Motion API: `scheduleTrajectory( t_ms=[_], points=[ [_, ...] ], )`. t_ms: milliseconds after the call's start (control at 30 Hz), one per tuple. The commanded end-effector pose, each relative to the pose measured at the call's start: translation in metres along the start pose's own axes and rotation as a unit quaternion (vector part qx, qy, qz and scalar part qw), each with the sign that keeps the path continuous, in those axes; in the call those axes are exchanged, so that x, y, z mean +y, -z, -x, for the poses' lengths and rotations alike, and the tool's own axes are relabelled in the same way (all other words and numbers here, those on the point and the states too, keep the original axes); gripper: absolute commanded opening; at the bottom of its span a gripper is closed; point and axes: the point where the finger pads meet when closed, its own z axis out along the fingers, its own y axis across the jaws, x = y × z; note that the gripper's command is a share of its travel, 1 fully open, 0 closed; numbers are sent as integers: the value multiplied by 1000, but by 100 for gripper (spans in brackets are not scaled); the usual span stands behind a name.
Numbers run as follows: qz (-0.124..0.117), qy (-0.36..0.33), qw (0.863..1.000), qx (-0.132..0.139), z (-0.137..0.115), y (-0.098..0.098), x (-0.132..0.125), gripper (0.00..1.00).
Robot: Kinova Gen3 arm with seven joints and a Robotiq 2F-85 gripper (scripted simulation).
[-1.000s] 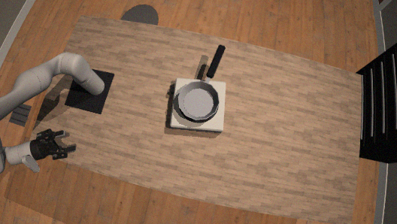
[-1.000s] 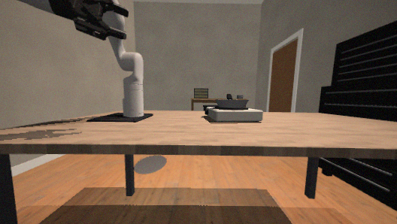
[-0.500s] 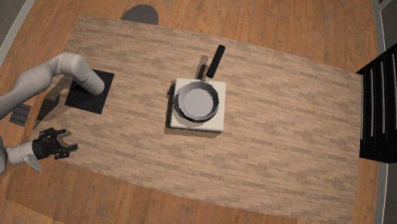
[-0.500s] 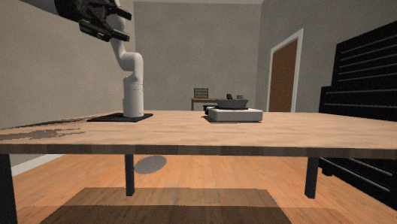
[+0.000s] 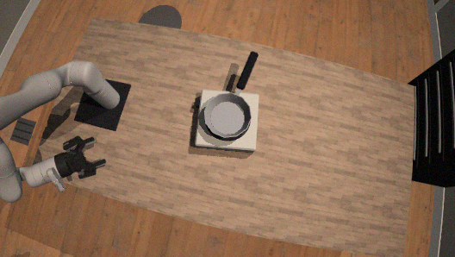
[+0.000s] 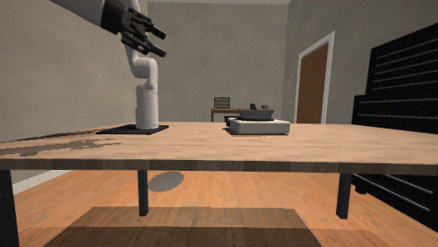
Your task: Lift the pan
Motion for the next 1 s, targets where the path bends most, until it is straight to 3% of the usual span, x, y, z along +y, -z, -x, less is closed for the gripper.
scheduleTrajectory(
  t_ms=[0,100,167,300,333,400,433,533,567,633,733,833,867,933,967],
  points=[
    [-1,36,999,-37,-4,-30,-12,100],
    [3,72,995,-74,-2,-58,-16,100],
    [3,72,995,-74,-2,-58,-16,100],
    [11,123,984,-127,1,-100,-21,100],
    [11,123,984,-127,1,-100,-21,100],
    [14,153,976,-155,3,-121,-25,100],
    [14,153,976,-155,3,-121,-25,100],
    [20,194,961,-197,6,-155,-30,100],
    [20,194,961,-197,6,-155,-30,100],
    [24,222,948,-226,7,-178,-33,100],
    [24,222,948,-226,7,-178,-33,100],
    [29,264,926,-268,9,-215,-38,100],
    [29,264,926,-268,9,-215,-38,100],
    [33,294,908,-296,11,-240,-42,100],
    [33,294,908,-296,11,-240,-42,100]
  ],
)
